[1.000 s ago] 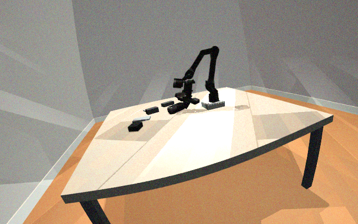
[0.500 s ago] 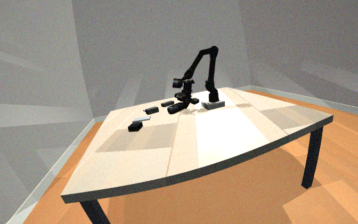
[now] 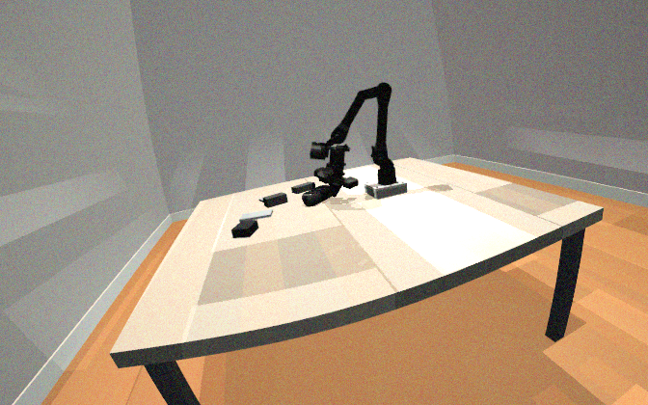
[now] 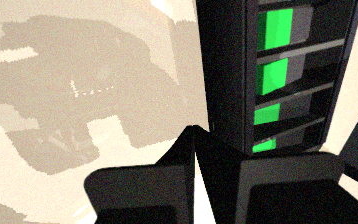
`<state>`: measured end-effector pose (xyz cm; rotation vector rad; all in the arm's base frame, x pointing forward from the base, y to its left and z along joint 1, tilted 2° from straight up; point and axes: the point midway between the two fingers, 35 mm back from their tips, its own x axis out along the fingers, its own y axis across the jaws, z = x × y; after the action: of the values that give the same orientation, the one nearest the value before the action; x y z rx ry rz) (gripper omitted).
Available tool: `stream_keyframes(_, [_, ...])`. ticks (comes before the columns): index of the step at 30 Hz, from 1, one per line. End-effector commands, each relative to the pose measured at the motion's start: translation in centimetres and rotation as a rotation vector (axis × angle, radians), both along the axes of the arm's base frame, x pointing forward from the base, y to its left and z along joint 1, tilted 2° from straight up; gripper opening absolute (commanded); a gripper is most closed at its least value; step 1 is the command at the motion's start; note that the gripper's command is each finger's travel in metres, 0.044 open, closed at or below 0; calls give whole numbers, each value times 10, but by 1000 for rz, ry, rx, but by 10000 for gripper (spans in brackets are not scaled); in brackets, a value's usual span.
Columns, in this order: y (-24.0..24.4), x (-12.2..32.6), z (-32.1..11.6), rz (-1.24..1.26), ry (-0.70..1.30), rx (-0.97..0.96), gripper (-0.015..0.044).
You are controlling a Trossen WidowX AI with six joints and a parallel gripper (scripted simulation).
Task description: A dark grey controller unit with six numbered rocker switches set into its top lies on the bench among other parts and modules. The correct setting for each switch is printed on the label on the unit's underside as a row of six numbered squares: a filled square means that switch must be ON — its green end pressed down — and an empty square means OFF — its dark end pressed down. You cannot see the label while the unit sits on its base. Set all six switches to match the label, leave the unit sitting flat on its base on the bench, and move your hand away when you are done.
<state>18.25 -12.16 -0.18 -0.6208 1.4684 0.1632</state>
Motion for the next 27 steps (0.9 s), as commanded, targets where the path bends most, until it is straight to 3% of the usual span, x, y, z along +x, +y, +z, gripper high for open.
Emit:
stream_keyframes(1, [-8, 6, 3, -3, -13, -15, 0])
stream_keyframes(27, [-27, 19, 3, -3, -13, -16, 0])
